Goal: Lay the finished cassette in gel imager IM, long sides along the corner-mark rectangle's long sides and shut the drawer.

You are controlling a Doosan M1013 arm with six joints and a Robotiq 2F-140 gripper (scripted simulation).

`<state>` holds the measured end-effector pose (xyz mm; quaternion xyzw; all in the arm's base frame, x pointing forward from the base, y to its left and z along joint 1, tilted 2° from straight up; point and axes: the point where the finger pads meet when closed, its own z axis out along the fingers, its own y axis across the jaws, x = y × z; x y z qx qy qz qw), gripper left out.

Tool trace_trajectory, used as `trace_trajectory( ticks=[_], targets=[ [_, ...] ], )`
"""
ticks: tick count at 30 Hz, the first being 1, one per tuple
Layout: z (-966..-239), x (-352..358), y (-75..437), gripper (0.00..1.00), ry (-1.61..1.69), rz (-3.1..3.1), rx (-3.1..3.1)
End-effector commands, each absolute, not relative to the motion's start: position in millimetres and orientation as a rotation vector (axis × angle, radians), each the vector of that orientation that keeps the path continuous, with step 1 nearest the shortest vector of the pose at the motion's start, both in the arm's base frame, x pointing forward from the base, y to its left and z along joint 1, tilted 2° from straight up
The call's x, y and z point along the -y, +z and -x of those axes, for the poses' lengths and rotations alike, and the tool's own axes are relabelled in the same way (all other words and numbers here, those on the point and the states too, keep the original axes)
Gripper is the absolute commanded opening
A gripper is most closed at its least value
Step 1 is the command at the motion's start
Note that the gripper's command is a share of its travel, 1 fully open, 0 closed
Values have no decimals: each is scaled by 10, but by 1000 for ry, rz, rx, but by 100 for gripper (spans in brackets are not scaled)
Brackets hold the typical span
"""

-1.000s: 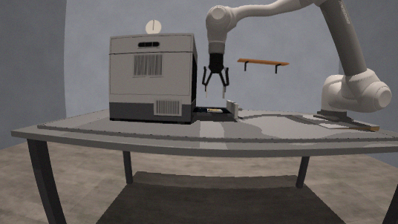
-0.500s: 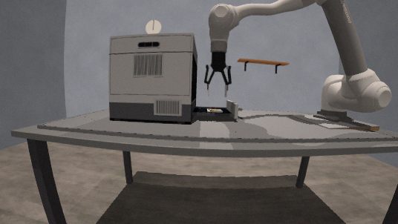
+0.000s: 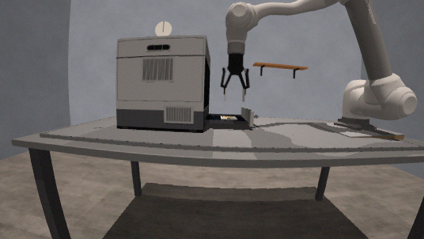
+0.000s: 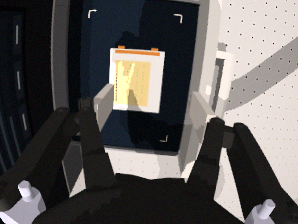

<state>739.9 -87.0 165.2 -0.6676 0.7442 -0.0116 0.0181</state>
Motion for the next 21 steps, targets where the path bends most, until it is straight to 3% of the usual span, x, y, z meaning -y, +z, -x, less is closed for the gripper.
trace_trajectory(
  ticks=[1, 21],
  targets=[
    [-7369, 867, 1669, 62, -36, 2073, -2311],
    [-7182, 847, 1770, 62, -36, 2073, -2311]
  ],
)
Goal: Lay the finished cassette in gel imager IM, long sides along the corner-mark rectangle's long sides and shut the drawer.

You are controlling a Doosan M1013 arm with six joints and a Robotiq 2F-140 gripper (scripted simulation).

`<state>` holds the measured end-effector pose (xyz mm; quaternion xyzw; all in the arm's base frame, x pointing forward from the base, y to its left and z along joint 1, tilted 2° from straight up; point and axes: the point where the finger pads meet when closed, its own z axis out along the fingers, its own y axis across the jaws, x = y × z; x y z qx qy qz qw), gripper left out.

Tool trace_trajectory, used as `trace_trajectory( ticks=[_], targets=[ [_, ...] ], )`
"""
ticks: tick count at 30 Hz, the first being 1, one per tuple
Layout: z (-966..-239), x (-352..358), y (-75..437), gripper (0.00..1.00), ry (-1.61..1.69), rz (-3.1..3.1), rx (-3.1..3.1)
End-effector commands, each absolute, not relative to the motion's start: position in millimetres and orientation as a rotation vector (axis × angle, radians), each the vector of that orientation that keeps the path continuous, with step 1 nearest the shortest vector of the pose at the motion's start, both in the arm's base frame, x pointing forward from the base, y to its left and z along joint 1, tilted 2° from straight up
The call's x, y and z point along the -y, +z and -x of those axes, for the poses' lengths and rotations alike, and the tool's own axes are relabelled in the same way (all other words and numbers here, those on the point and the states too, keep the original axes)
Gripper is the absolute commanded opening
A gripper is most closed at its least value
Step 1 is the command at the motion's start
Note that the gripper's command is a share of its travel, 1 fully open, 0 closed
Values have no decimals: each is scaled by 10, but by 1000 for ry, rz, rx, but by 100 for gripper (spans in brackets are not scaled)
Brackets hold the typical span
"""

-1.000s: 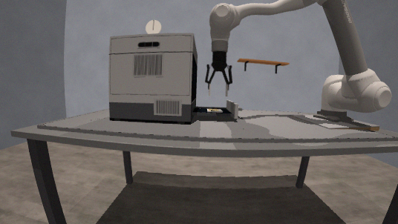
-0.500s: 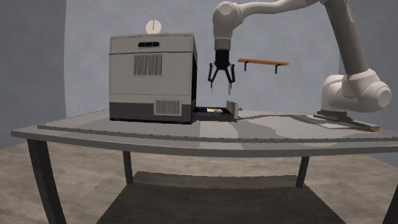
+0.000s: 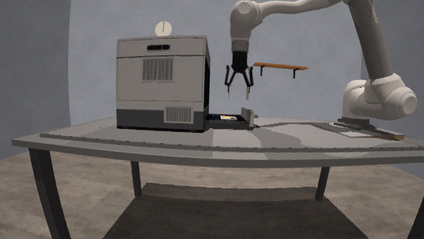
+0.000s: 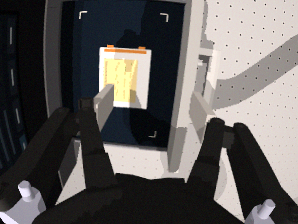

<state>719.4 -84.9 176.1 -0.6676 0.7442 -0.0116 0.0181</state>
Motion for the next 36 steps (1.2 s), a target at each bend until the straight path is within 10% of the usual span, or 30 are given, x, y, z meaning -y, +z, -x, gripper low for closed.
trace_trajectory(
  ticks=[1, 36],
  targets=[
    [-7170, 846, 1776, 62, -36, 2073, -2311],
    [-6808, 809, 1971, 62, -36, 2073, -2311]
  ],
)
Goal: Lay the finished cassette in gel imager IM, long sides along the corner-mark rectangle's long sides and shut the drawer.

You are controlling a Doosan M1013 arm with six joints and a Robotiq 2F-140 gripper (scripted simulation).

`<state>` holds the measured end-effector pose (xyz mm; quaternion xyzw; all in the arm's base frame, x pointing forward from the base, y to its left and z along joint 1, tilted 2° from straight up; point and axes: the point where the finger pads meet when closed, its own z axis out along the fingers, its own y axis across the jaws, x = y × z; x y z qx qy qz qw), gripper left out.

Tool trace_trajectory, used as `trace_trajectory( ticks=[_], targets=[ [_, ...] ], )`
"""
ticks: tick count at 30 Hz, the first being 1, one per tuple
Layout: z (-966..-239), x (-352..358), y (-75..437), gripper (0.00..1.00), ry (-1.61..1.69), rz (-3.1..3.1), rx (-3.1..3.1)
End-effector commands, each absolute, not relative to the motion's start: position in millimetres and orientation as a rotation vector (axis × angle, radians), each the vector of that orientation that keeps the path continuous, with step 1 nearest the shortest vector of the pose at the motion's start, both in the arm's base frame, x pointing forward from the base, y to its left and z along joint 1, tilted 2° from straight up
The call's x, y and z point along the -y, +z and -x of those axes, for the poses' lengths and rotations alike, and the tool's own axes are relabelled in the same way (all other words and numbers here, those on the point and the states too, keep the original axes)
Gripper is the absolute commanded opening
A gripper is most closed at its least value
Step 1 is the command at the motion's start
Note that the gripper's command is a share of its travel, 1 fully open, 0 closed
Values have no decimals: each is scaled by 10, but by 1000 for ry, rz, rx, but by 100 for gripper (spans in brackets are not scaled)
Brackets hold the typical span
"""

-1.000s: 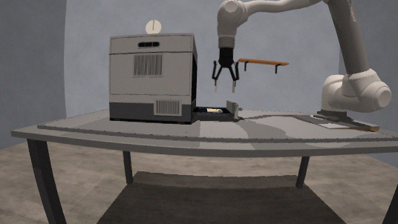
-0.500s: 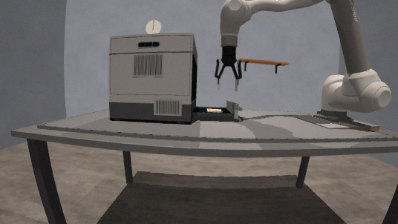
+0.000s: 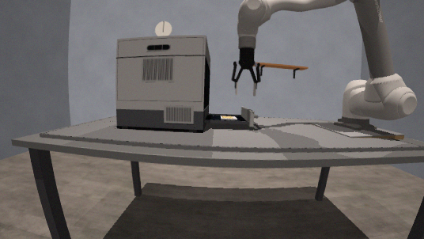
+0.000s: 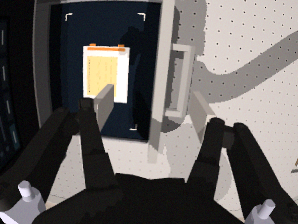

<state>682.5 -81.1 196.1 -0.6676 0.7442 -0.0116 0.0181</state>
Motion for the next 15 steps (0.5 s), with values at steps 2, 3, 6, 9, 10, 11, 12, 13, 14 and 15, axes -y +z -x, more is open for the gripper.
trace_trajectory(
  ticks=[2, 3, 6, 9, 10, 11, 12, 13, 14, 15],
  targets=[
    [-6785, 807, 1983, 62, -36, 2073, -2311],
    [-6773, 806, 1990, 62, -36, 2073, -2311],
    [-6738, 802, 2009, 62, -36, 2073, -2311],
    [-6703, 798, 2027, 62, -36, 2073, -2311],
    [-6691, 797, 2034, 62, -36, 2073, -2311],
    [-6679, 796, 2040, 62, -36, 2073, -2311],
    [-6668, 795, 2046, 62, -36, 2073, -2311],
    [-6668, 795, 2046, 62, -36, 2073, -2311],
    [-6668, 795, 2046, 62, -36, 2073, -2311],
    [-6656, 794, 2053, 62, -36, 2073, -2311]
  ],
)
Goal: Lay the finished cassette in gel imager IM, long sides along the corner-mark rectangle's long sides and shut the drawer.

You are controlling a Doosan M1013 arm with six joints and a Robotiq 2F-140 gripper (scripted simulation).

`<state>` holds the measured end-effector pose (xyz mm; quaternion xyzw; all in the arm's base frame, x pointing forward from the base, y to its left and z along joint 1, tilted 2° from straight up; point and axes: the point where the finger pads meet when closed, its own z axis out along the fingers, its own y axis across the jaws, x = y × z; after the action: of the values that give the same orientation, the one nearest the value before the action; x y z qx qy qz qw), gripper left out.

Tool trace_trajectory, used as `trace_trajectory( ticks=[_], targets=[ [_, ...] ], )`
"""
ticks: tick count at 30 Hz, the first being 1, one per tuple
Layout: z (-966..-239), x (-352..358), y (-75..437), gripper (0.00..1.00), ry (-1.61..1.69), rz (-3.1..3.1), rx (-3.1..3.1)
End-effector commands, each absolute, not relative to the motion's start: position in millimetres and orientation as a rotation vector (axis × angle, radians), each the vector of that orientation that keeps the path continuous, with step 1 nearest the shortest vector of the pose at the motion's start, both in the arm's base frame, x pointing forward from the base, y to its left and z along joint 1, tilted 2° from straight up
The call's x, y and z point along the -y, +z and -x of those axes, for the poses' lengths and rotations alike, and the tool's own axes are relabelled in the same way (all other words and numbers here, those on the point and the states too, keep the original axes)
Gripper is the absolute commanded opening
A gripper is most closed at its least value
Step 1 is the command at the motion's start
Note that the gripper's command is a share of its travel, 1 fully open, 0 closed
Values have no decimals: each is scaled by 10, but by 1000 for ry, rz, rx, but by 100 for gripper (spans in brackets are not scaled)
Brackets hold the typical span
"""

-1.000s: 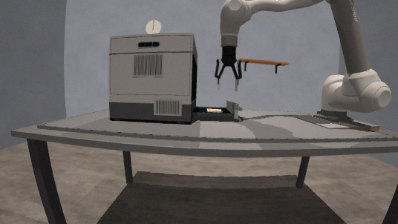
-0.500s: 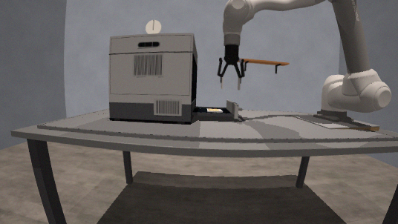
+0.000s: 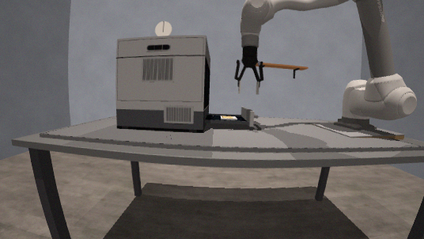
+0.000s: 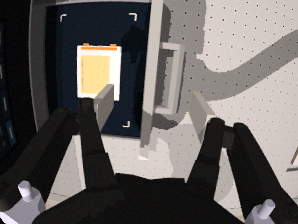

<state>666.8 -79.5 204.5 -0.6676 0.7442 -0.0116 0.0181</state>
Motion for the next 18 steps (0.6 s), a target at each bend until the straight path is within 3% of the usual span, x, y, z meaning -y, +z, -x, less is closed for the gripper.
trace_trajectory(
  ticks=[1, 3, 4, 18],
  targets=[
    [-6655, 793, 2053, 62, -36, 2073, -2311],
    [-6655, 793, 2053, 62, -36, 2073, -2311],
    [-6694, 797, 2022, 46, -43, 2112, -2277],
    [-7034, 831, 1753, 46, -129, 2523, -1820]
  ],
)
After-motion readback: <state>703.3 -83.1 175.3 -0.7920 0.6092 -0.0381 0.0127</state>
